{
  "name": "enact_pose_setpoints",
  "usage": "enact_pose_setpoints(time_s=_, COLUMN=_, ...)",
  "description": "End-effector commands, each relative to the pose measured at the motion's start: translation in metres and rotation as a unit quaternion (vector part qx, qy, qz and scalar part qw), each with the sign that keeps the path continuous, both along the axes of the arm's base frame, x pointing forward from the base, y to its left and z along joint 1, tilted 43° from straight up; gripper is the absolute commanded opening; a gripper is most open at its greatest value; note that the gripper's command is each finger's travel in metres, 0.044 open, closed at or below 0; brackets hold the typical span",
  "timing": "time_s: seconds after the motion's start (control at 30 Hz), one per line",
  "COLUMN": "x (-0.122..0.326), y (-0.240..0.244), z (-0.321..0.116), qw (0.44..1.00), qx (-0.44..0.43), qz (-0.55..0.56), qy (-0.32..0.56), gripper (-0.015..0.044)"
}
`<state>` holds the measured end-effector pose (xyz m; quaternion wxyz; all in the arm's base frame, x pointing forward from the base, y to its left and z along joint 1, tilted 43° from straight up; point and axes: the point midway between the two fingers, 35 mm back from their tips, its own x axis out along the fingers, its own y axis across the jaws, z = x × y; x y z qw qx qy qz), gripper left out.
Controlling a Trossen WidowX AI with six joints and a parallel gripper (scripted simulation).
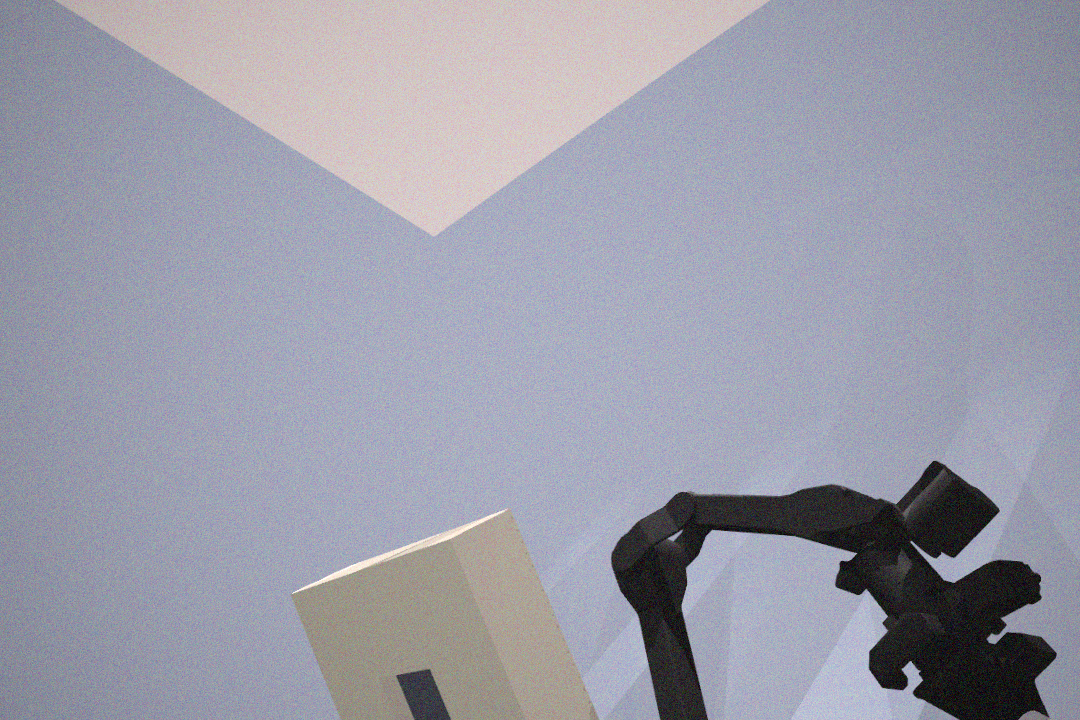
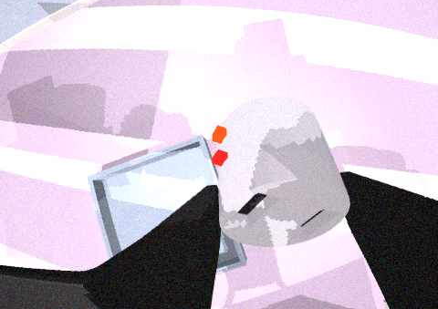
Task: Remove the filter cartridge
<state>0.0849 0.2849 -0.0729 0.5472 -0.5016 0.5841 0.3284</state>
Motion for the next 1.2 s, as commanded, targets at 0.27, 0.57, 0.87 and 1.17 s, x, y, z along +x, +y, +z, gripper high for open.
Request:
enact_pose_setpoints(time_s=0.27, x=-0.076, y=-0.029, z=-0.052, qw=0.99, qx=0.014, qz=0.106, qy=0.093, gripper=0.0)
enact_pose_setpoints(time_s=0.57, x=-0.111, y=-0.057, z=-0.072, qw=0.977, qx=0.014, qz=0.159, qy=0.143, gripper=0.0)
enact_pose_setpoints(time_s=0.87, x=-0.113, y=-0.067, z=-0.087, qw=0.977, qx=0.014, qz=0.159, qy=0.143, gripper=0.0)
enact_pose_setpoints(time_s=1.17, x=-0.116, y=-0.098, z=-0.12, qw=0.977, qx=0.014, qz=0.159, qy=0.143, gripper=0.0)
